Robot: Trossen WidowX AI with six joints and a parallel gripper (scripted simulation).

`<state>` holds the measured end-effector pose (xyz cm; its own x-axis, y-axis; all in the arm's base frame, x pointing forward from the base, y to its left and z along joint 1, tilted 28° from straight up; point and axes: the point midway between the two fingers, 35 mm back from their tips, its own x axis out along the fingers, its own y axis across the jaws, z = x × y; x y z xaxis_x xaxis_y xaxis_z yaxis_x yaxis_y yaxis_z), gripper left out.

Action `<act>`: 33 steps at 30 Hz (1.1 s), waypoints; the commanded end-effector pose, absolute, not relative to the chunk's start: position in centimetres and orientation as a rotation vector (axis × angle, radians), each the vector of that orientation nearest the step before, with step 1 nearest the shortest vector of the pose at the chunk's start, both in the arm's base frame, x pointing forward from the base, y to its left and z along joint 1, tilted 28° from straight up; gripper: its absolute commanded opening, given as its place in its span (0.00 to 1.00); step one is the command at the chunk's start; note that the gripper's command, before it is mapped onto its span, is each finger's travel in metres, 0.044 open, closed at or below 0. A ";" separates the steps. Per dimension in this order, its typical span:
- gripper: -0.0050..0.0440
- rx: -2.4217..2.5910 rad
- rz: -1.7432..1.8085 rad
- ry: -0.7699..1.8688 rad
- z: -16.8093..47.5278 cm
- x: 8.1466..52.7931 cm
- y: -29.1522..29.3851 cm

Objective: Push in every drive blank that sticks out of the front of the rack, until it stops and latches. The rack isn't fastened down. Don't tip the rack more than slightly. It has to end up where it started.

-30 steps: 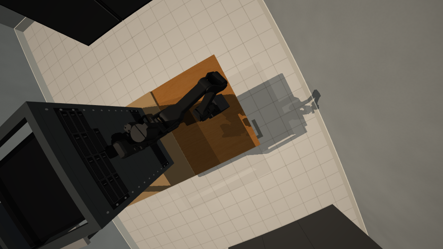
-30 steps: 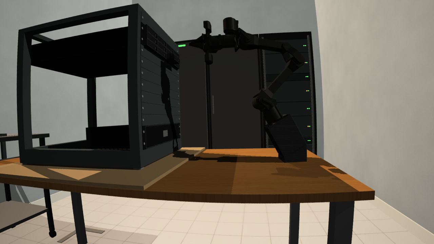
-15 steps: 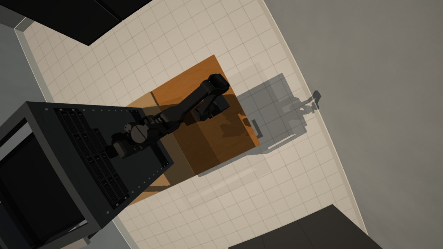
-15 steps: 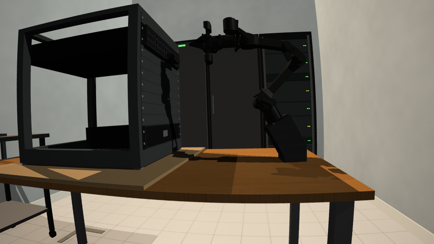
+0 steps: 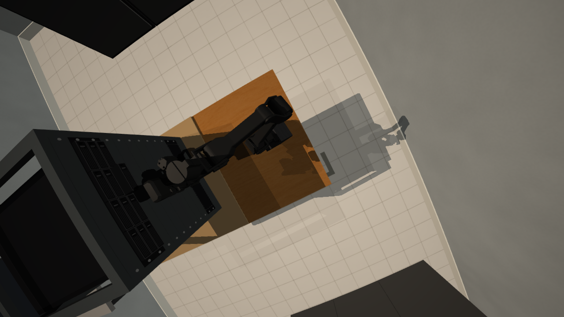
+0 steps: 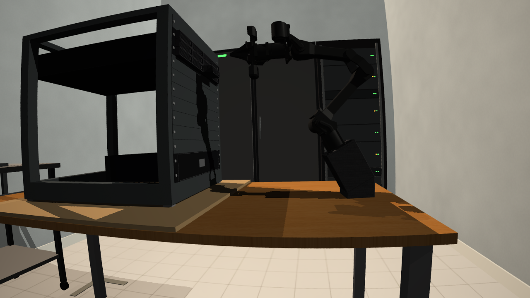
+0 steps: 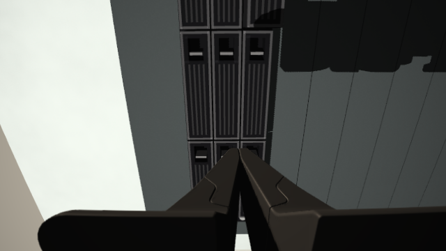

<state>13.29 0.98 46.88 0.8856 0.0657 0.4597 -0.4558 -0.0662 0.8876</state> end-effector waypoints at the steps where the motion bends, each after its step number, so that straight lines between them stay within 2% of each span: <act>1: 0.00 1.590 0.446 -0.320 47.8 14.0 1.1; 10: 0.00 1.590 0.446 -0.321 49.2 16.2 0.9; 22: 0.00 1.590 0.446 -0.320 49.5 16.7 0.8; 33: 0.00 1.590 0.446 -0.320 51.2 19.8 1.0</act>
